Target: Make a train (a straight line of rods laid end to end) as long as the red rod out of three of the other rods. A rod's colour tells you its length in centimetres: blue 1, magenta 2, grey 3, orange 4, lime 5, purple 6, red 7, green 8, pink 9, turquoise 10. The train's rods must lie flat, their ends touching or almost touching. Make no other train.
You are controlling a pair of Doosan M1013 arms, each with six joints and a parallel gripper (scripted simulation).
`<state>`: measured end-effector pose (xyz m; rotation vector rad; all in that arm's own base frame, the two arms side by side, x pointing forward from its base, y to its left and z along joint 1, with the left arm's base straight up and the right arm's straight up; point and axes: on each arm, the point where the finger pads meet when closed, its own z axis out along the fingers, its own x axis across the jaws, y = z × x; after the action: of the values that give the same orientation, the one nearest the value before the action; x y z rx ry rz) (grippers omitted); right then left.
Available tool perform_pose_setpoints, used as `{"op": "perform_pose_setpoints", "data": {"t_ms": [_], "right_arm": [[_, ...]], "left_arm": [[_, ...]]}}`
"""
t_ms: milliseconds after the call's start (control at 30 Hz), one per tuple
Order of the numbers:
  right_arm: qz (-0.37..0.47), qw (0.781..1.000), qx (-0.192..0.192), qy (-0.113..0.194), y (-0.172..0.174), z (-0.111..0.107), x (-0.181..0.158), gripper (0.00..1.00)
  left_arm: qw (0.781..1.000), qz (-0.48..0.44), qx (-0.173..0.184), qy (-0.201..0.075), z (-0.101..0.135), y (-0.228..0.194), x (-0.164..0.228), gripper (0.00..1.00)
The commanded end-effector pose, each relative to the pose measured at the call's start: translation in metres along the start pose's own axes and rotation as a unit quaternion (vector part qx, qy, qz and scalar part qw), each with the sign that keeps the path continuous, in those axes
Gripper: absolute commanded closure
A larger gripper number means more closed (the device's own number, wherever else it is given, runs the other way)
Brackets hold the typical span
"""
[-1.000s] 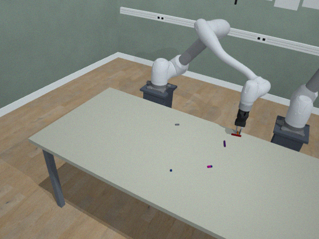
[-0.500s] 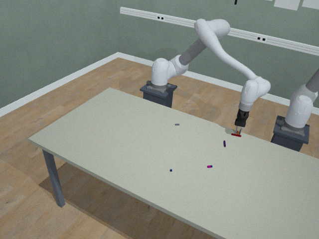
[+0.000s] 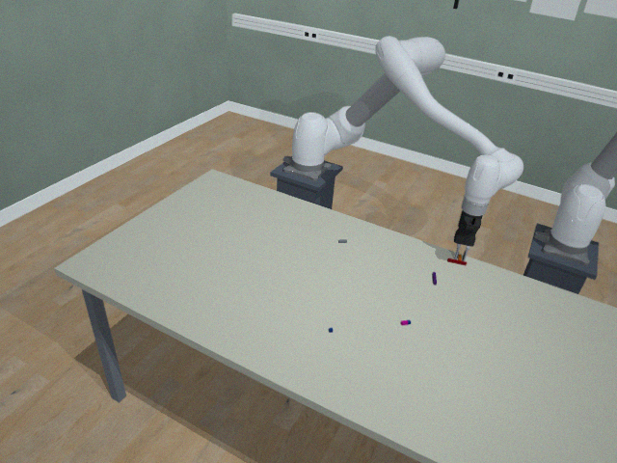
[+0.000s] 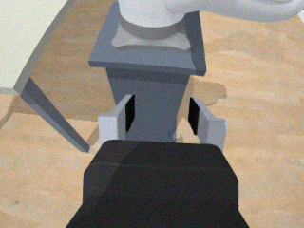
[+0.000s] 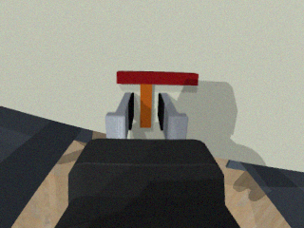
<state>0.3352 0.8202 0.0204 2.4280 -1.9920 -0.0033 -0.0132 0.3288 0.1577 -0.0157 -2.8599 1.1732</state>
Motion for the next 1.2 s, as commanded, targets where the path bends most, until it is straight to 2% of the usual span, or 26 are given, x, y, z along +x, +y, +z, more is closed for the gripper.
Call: {"op": "perform_pose_setpoints", "data": {"t_ms": [0, 33, 1167], "right_arm": [[-0.001, 1.0, 0.003, 0.0, 0.0, 0.0011, -0.0005, 0.46], [-0.001, 1.0, 0.003, 0.0, 0.0, 0.0011, -0.0005, 0.76], [-0.001, 1.0, 0.003, 0.0, 0.0, 0.001, -0.0005, 0.76]], "left_arm": [[1.0, 0.0, 0.003, -0.003, 0.0022, -0.0037, -0.0001, 0.0], [1.0, 0.0, 0.003, -0.003, 0.0022, -0.0037, -0.0001, 0.0], [1.0, 0.0, 0.003, -0.003, 0.0022, -0.0037, -0.0001, 0.0]]}}
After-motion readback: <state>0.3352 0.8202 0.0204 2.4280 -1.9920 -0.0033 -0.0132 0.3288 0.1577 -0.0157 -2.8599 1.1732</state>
